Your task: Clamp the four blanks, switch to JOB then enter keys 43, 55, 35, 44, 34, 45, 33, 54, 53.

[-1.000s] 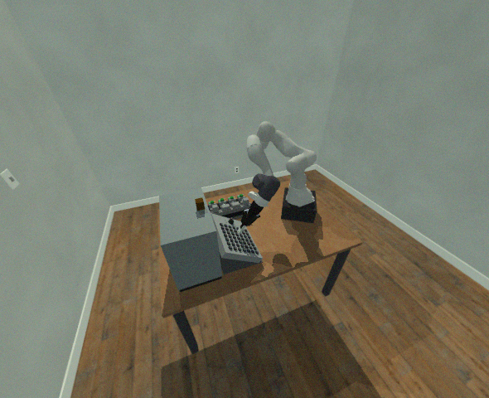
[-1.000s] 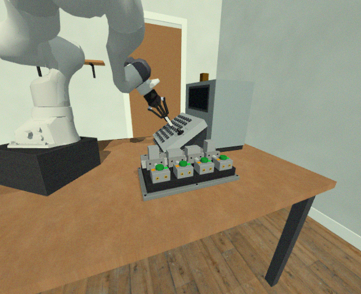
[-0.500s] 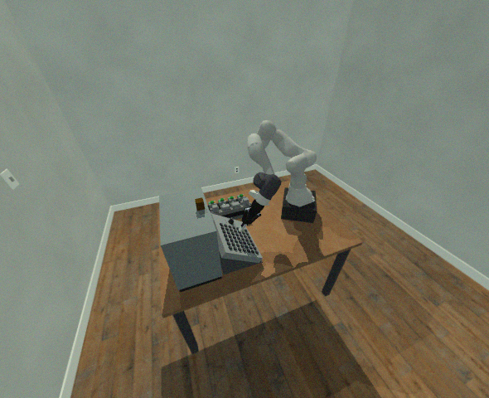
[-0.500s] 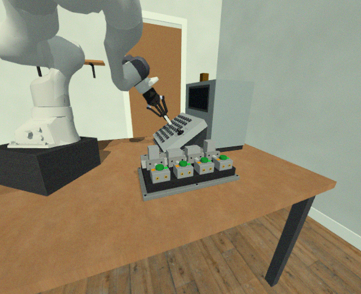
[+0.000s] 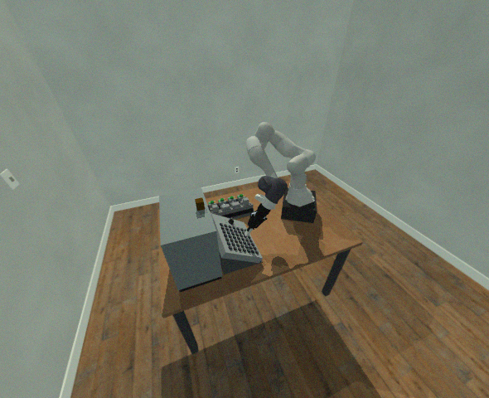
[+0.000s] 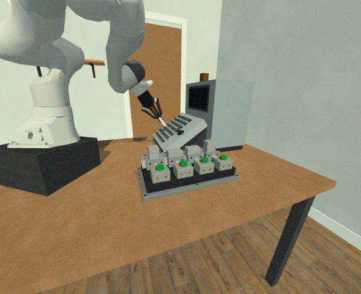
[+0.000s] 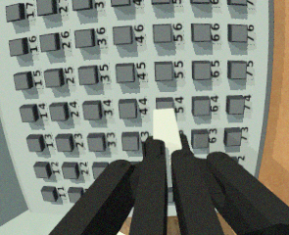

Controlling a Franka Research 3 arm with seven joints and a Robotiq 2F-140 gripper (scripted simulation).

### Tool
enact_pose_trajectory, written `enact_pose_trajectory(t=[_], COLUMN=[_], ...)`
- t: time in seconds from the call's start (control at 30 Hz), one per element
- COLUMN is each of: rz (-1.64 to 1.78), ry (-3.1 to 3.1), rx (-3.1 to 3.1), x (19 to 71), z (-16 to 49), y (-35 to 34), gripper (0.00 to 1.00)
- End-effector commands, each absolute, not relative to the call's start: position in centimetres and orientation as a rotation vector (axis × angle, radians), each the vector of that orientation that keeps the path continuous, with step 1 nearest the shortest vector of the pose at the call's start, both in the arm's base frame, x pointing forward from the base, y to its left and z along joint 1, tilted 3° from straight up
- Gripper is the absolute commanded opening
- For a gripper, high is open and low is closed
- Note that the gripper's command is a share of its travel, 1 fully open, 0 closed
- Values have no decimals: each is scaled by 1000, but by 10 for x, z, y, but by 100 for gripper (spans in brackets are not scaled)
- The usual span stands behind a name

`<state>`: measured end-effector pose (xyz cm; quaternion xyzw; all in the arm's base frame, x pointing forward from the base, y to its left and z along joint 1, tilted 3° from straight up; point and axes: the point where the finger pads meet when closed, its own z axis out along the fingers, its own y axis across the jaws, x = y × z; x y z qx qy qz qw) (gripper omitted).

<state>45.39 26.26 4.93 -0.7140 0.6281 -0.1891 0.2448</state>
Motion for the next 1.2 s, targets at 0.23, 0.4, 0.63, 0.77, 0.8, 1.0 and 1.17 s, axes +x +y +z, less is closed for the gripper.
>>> enact_pose_trajectory(t=[0.23,0.4,0.63,0.77,0.8,1.0,1.17], rz=[-521,-521,-521,-521,-521,-521,-521], ry=[1758,1758,1758,1758,1758,1758,1758], rx=[-1906,-1906,-1906,-1906,-1906,-1906,-1906], x=[455,459,464,466,466,466,466], z=[44,39,31,29,29,28,28], y=[262,262,263,263,263,263,263], gripper=[0,0,0,0,0,0,0])
